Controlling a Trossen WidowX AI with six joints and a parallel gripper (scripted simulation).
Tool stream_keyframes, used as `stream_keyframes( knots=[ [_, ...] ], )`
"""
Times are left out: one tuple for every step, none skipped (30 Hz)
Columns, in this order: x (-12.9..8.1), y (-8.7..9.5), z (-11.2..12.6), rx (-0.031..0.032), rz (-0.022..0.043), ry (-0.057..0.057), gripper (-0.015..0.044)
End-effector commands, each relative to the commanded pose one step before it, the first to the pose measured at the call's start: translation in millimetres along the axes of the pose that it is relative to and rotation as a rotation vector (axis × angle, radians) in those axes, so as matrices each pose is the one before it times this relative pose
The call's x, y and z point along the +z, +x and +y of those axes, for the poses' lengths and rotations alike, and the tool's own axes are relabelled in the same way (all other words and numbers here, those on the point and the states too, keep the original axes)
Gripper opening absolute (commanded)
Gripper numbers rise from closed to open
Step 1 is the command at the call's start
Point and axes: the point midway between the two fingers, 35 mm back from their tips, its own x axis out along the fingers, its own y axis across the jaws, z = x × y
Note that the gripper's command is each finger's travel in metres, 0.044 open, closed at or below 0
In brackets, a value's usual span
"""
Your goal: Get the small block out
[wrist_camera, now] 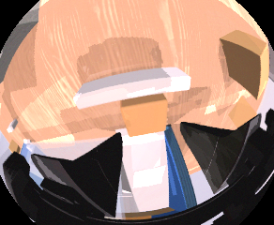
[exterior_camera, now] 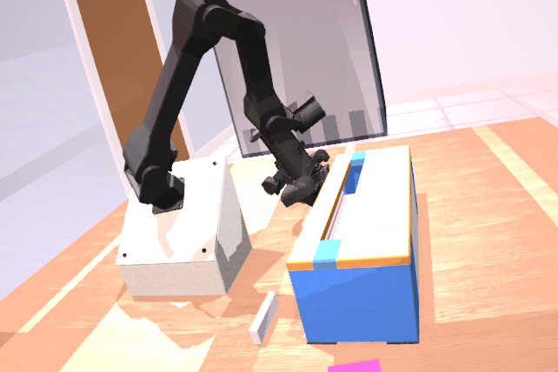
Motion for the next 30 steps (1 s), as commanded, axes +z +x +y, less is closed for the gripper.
stream_keyframes(
  knots=[
    [9.31,6.52,4.25,0.01403,-0.01024,-0.0192,0.0285],
    [0.85,1.3,0.21,0.00025,0.0001,-0.0002,0.0285],
    [0.85,1.29,0.22,0.00026,0.00011,-0.0002,0.0285],
    [0.86,1.28,0.23,0.00027,0.00011,-0.0002,0.0285],
    [0.86,1.26,0.24,0.00028,0.00011,-0.0002,0.0285],
    [0.68,0.99,0.2,0.00023,0.00009,-0.0002,0.0285],
    [0.41,0.59,0.12,0.00014,0.00005,-0.0001,0.0285],
    [0.14,0.2,0.04,0.00005,0.00002,0.0,0.0285],
    [0.0,0.0,0.0,0.0,0.0,0.0,0.0285],
    [0.0,0.0,0.0,0.0,0.0,0.0,0.0285],
    [0.0,0.0,0.0,0.0,0.0,0.0,0.0259],
    [0.0,0.0,0.0,0.0,0.0,0.0,0.0233],
    [0.0,0.0,0.0,0.0,0.0,0.0,0.0206],
    [0.0,0.0,0.0,0.0,0.0,0.0,0.018],
    [0.0,0.0,0.0,0.0,0.0,0.0,0.0154],
    [0.0,0.0,0.0,0.0,0.0,0.0,0.0127],
    [0.0,0.0,0.0,0.0,0.0,0.0,0.0101],
    [0.0,0.0,0.0,0.0,0.0,0.0,0.0095],
    [0.0,0.0,0.0,0.0,0.0,0.0,0.0088],
    [0.0,0.0,0.0,0.0,0.0,0.0,0.0081],
    [-0.82,-0.39,-0.29,-0.0022,0.00084,0.0032,0.0055],
    [-2.47,-1.19,-0.86,-0.0066,0.0025,0.0097,0.0029],
    [-4.12,-2.01,-1.45,-0.01106,0.00415,0.0162,0.0003],
    [-2.19,-2.25,-0.78,-0.00369,0.00108,0.0049,0.0],
    [-1.01,-2.07,-0.33,0.00021,-0.00044,-0.0009,0.0],
    [-1.0,-2.09,-0.3,0.00025,-0.00042,-0.0009,0.0],
    [-0.99,-2.12,-0.28,0.00028,-0.0004,-0.0009,0.0],
    [-0.98,-2.15,-0.25,0.00032,-0.00037,-0.0009,0.0],
    [-0.97,-2.17,-0.23,0.00035,-0.00035,-0.0009,0.0],
    [-0.96,-2.2,-0.2,0.00039,-0.00033,-0.0009,0.0]
  ],
)
